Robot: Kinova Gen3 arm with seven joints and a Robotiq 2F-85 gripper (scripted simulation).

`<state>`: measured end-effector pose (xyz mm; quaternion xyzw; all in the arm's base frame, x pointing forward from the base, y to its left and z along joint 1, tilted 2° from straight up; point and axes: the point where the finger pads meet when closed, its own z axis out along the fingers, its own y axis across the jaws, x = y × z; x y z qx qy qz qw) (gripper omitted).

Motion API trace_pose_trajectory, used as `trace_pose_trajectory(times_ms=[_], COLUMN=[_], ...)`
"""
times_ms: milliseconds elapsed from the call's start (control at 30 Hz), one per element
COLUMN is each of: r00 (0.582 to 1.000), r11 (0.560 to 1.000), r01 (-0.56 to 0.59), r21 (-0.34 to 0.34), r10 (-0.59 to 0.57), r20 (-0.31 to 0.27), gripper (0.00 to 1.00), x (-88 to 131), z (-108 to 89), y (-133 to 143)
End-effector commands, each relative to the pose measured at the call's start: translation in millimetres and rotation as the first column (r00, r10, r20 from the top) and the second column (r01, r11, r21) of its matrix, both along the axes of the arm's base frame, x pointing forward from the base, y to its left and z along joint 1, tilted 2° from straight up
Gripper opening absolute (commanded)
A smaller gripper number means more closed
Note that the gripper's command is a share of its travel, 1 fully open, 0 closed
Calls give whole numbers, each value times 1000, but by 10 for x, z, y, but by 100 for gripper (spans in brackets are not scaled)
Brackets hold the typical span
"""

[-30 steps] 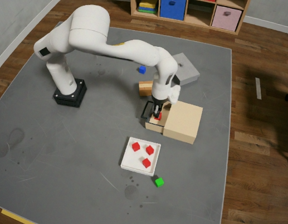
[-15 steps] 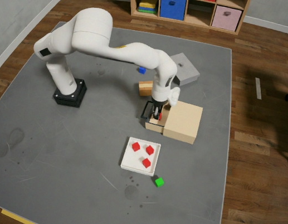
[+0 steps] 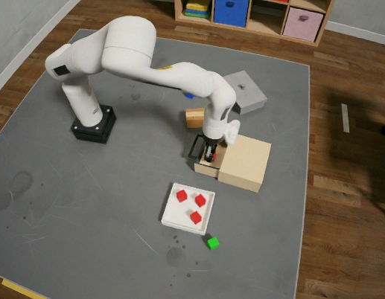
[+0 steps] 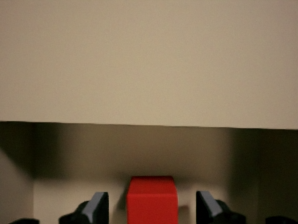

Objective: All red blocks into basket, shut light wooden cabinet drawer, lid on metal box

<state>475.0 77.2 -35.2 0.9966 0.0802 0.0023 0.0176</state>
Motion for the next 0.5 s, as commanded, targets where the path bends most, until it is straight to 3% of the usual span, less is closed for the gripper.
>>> trace_pose_trajectory(times_ms=[0,467], r00=[1000,1000], r11=[1000,1000], r01=[0,0], r21=[0,0], r10=[0,0], r20=[2,2], gripper=[59,59], x=[8,8], z=[-26,-109], y=[0,-3])
